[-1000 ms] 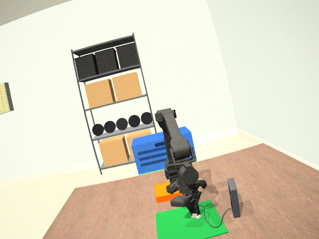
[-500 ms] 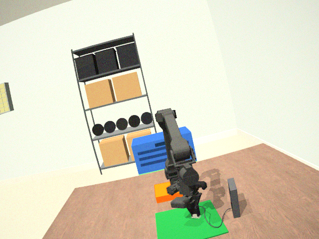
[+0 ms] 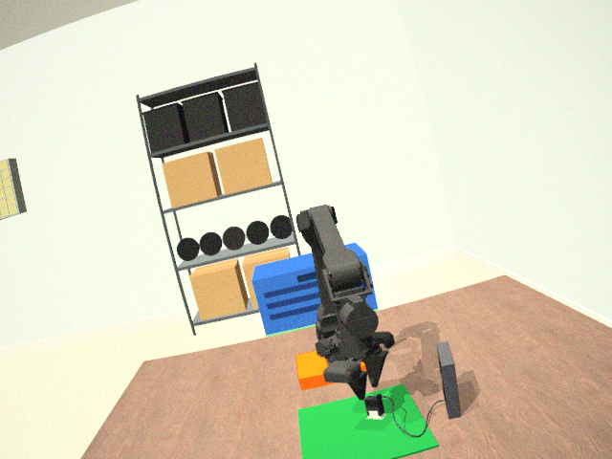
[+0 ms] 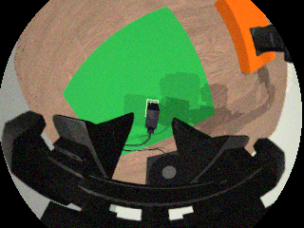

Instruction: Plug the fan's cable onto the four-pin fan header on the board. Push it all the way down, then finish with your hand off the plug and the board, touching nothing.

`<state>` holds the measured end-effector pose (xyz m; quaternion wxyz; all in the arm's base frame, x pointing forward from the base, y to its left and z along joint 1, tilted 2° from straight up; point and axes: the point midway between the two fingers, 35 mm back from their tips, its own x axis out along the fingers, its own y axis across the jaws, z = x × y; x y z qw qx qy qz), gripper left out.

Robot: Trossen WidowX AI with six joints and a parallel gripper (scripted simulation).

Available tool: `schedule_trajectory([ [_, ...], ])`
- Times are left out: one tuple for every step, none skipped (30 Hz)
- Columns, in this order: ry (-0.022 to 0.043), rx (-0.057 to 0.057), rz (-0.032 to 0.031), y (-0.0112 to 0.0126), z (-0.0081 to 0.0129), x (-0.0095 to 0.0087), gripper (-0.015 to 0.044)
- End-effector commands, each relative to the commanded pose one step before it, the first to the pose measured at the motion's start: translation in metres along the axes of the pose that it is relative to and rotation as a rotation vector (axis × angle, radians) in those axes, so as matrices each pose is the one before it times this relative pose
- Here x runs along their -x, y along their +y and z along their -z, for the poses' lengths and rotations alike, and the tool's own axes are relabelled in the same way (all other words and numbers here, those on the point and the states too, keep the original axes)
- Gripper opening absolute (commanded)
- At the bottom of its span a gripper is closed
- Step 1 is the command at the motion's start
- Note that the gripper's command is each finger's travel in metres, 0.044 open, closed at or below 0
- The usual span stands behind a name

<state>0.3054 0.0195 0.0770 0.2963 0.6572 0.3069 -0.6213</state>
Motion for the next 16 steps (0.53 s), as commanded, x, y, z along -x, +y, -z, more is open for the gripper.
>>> schedule_trajectory([
  [0.00223,-0.0006,-0.00959,0.00069,0.00011,0.01810,0.0260],
  [0.00000,0.0000,0.00000,0.00000,0.00000,0.00000,0.0260],
  [0.00000,0.0000,0.00000,0.00000,0.00000,0.00000,0.0260],
  [0.00000,0.0000,0.00000,0.00000,0.00000,0.00000,0.0260],
  [0.00000,0.0000,0.00000,0.00000,0.00000,0.00000,0.0260],
  [0.00000,0.0000,0.00000,0.00000,0.00000,0.00000,0.0260],
  [0.00000,0.0000,0.00000,0.00000,0.00000,0.00000,0.0260],
  [-0.00026,0.0000,-0.00004,0.00029,-0.00261,0.00020,0.0260],
  [-0.00076,0.0000,-0.00011,0.00072,-0.00779,0.00056,0.0260],
  [-0.00122,0.0000,-0.00013,0.00068,-0.01286,0.00076,0.0260],
  [-0.00149,0.0000,-0.00007,-0.00006,-0.01630,0.00065,0.0260],
  [-0.00140,0.0000,0.00002,-0.00109,-0.01608,0.00028,0.0260],
  [-0.00129,0.0000,0.00011,-0.00208,-0.01562,-0.00010,0.0260],
  [-0.00118,0.0000,0.00018,-0.00301,-0.01510,-0.00047,0.0260],
  [-0.00105,0.0000,0.00024,-0.00385,-0.01439,-0.00084,0.0260],
  [-0.00073,0.0000,0.00023,-0.00354,-0.01074,-0.00091,0.0260],
])
